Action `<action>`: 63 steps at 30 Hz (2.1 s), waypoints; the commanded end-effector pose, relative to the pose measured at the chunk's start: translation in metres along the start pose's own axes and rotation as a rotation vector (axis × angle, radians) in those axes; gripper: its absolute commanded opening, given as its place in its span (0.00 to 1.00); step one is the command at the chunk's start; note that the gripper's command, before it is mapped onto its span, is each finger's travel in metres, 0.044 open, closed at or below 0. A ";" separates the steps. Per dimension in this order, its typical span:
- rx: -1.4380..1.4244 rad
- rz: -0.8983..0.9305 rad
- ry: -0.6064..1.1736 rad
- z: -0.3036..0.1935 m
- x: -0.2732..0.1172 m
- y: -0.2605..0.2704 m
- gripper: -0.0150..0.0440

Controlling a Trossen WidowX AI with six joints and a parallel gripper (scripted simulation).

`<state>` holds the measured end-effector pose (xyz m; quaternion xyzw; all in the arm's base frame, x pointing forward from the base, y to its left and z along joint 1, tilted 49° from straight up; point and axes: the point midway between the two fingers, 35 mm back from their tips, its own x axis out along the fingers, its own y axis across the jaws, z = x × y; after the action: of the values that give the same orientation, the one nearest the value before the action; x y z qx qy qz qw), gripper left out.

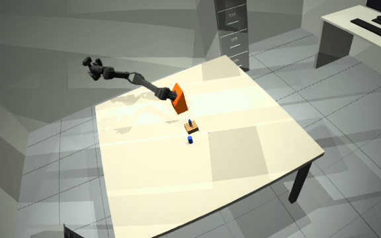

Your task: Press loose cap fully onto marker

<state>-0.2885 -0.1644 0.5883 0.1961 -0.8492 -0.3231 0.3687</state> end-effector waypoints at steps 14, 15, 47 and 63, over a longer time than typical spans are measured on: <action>-0.169 0.356 0.409 -0.152 -0.098 0.099 0.68; -0.179 0.388 0.443 -0.163 -0.110 0.105 0.68; -0.647 1.154 1.302 -0.360 -0.490 0.104 0.68; -1.022 1.566 1.924 -0.336 -0.722 -0.020 0.68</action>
<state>0.4188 0.0911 0.4378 -0.3242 -0.0060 -0.0573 0.9442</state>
